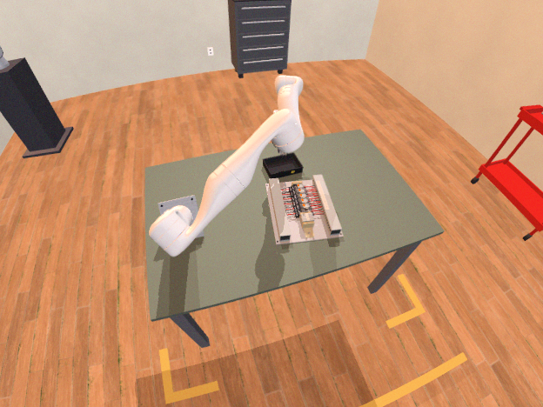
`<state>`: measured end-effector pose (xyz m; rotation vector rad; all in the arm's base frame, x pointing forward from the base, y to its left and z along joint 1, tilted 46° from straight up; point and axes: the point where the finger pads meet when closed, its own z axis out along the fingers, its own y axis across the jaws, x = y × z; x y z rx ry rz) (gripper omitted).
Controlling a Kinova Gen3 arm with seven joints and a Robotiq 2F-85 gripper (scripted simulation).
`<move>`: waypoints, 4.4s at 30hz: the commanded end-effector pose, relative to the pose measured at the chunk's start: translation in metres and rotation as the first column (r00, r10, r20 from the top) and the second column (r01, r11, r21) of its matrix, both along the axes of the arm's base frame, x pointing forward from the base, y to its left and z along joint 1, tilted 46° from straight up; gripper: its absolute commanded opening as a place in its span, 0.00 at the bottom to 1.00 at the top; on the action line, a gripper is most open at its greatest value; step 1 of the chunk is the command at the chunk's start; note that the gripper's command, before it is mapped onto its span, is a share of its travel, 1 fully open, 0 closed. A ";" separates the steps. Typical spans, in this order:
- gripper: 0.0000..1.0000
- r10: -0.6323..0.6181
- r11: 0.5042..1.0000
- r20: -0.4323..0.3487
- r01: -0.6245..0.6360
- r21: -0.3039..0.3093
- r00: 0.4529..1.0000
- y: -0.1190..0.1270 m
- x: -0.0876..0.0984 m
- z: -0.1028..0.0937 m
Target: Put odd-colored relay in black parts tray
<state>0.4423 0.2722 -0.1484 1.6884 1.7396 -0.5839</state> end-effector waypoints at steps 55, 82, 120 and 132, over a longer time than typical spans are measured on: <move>0.00 0.001 1.000 0.001 -0.001 0.002 1.000 -0.054 0.011 -0.054; 0.00 0.001 1.000 0.001 -0.001 0.002 1.000 -0.054 0.011 -0.054; 0.61 0.001 1.000 0.001 -0.001 0.002 1.000 -0.054 0.011 -0.054; 0.61 0.001 1.000 0.001 -0.001 0.002 1.000 -0.054 0.011 -0.054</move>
